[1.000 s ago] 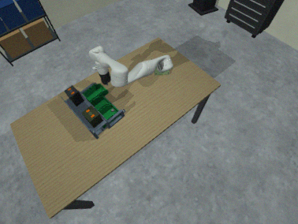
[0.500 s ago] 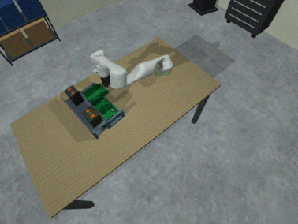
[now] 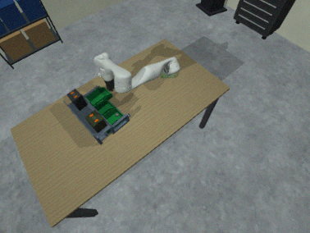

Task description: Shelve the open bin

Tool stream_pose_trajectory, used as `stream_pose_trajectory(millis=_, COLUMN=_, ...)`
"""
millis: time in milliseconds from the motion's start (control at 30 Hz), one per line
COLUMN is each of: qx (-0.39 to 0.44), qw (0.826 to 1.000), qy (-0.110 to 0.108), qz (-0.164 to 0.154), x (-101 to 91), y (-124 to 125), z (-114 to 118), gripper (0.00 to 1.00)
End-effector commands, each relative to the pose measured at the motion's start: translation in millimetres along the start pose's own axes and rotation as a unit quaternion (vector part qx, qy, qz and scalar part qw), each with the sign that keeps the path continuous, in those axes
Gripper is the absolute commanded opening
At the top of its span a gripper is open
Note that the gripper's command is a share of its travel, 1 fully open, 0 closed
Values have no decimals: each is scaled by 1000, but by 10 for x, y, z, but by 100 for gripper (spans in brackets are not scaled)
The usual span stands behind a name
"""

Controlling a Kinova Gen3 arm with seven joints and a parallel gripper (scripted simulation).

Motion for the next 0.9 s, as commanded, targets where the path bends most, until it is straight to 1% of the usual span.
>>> stream_pose_trajectory(millis=0, qx=-5, qw=1000, qy=1, qz=0, x=20, y=-4, z=-6, gripper=0)
stream_pose_trajectory(millis=867, qx=-9, qw=1000, qy=1, qz=0, x=27, y=-9, z=-10, gripper=0)
Point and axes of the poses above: the point where the finger pads meet when closed, its own x axis out along the fingers, its own z axis across the jaws, y = z × x, the point moved 8 cm from there along -x, back along the fingers, and after that the axes turned 7 degrees about x, right-handed, at the moved point
